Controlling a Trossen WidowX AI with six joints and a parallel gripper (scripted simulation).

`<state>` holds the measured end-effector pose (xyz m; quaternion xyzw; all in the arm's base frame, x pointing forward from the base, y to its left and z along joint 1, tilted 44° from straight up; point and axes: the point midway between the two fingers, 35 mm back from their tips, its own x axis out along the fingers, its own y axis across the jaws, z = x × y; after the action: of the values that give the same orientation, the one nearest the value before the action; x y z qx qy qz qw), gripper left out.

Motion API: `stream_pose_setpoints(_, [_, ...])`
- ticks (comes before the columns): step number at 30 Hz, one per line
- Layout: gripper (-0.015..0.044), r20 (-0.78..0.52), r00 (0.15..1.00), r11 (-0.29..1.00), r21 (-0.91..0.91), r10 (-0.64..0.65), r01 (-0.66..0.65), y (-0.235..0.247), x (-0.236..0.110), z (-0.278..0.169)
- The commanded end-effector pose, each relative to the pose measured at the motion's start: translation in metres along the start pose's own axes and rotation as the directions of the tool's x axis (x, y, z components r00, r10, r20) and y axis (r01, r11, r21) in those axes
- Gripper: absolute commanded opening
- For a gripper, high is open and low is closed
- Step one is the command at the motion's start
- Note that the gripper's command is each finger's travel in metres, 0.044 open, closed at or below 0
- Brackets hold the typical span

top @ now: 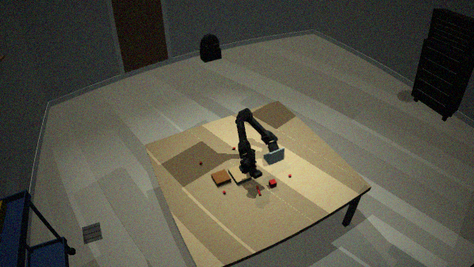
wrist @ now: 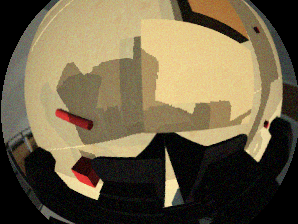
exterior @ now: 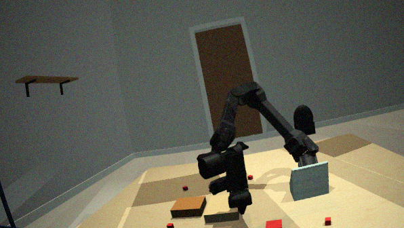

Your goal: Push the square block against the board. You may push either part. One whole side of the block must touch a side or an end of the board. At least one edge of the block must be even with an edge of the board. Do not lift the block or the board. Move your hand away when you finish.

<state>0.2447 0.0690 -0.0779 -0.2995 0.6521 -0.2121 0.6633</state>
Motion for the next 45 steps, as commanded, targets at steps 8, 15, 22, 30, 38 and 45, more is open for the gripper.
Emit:
stream_pose_setpoints(8, [0.0000,-0.003,1.000,1.000,-0.004,-0.005,0.005,0.001,0.002,-0.014])
stream_pose_setpoints(15, [0.0000,-0.004,1.000,1.000,-0.005,-0.006,0.006,0.001,0.002,-0.026])
stream_pose_setpoints(22, [0.0000,-0.004,1.000,1.000,-0.005,-0.006,0.006,0.001,0.003,-0.038])
stream_pose_setpoints(30, [0.0000,-0.006,1.000,1.000,-0.012,-0.012,0.012,0.001,0.001,-0.043])
stream_pose_setpoints(38, [0.0000,-0.006,1.000,1.000,-0.006,-0.005,0.005,0.001,-0.052,-0.043])
stream_pose_setpoints(45, [0.0000,0.006,1.000,0.992,-0.127,-0.002,0.003,0.006,-0.050,-0.032])
